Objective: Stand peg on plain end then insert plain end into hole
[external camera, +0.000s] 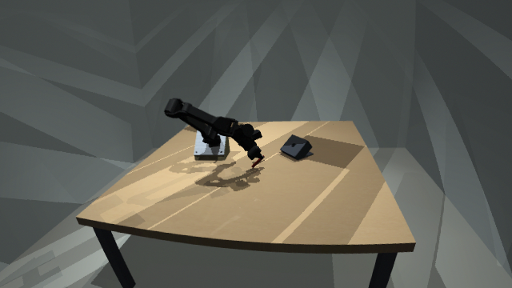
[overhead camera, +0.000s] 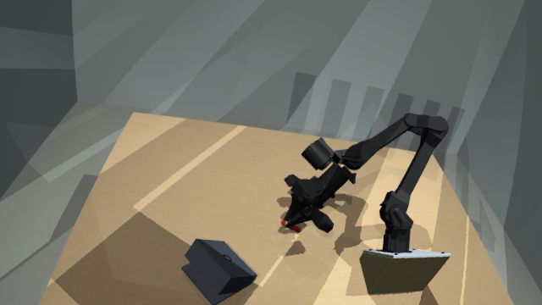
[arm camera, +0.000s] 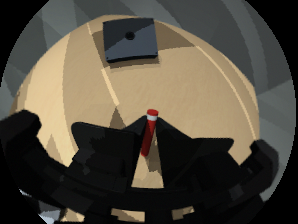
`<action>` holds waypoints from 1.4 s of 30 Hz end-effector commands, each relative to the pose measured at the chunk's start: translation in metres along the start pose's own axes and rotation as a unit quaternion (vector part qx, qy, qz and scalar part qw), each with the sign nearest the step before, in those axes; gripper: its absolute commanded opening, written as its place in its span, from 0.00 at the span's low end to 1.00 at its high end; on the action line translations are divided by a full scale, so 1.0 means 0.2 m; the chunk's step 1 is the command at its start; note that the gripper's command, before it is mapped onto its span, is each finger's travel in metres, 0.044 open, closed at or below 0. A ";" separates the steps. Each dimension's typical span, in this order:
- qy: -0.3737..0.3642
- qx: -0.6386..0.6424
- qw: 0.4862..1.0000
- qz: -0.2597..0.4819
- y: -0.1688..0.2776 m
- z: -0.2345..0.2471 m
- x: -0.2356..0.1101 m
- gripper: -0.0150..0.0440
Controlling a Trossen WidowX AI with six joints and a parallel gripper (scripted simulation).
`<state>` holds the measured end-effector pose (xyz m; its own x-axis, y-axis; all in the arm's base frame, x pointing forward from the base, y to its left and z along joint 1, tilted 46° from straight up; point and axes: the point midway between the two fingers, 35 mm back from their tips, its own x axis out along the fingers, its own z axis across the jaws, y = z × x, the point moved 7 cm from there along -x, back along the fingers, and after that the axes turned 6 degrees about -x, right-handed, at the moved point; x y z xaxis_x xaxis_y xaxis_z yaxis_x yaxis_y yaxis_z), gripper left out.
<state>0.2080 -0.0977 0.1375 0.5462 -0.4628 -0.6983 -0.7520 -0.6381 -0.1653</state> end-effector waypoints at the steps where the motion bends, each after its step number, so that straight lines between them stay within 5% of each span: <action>1: 0.001 -0.002 1.000 -0.016 0.02 0.01 -0.01 0.34; 42: 0.019 -0.005 0.981 -0.191 0.23 0.03 -0.09 0.34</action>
<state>0.1648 -0.1141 0.1397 0.7882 -0.2293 -0.5712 -0.5072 -0.7676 -0.3918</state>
